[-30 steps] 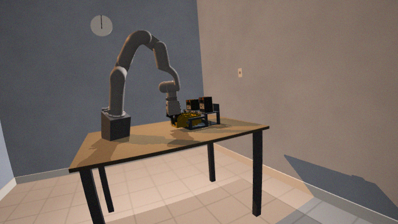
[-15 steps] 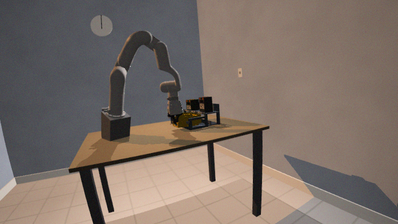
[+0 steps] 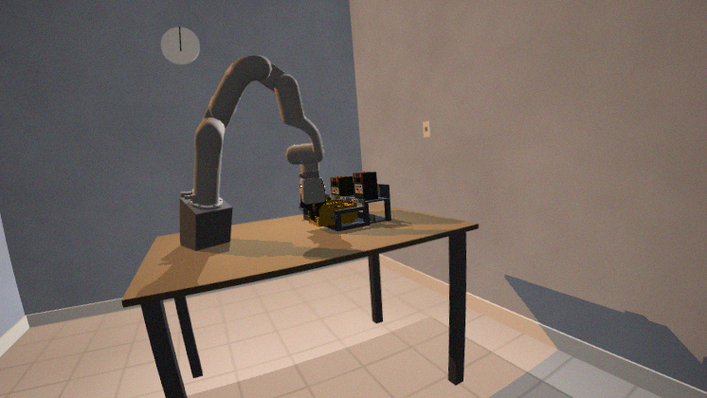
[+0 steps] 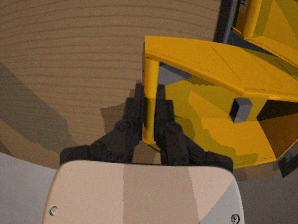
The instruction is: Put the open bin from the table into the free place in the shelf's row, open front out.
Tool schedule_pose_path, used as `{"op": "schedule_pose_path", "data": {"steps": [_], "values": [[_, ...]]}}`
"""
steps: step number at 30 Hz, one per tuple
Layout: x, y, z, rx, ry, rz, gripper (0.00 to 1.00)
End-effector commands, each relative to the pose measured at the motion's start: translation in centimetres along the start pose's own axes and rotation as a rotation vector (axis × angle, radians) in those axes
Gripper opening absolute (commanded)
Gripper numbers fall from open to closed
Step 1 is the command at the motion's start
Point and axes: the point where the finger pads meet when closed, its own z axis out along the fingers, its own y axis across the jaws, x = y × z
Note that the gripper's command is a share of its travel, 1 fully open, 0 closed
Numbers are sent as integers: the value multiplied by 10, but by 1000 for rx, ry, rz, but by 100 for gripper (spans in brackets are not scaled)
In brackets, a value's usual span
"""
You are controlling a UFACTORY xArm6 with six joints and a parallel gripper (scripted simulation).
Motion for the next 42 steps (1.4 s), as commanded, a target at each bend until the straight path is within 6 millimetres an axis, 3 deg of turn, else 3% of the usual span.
{"op": "schedule_pose_path", "data": {"steps": [1, 42], "values": [[0, 1, -1, -3, 0, 0, 0], [0, 24, -1, -3, 0, 0, 0]]}}
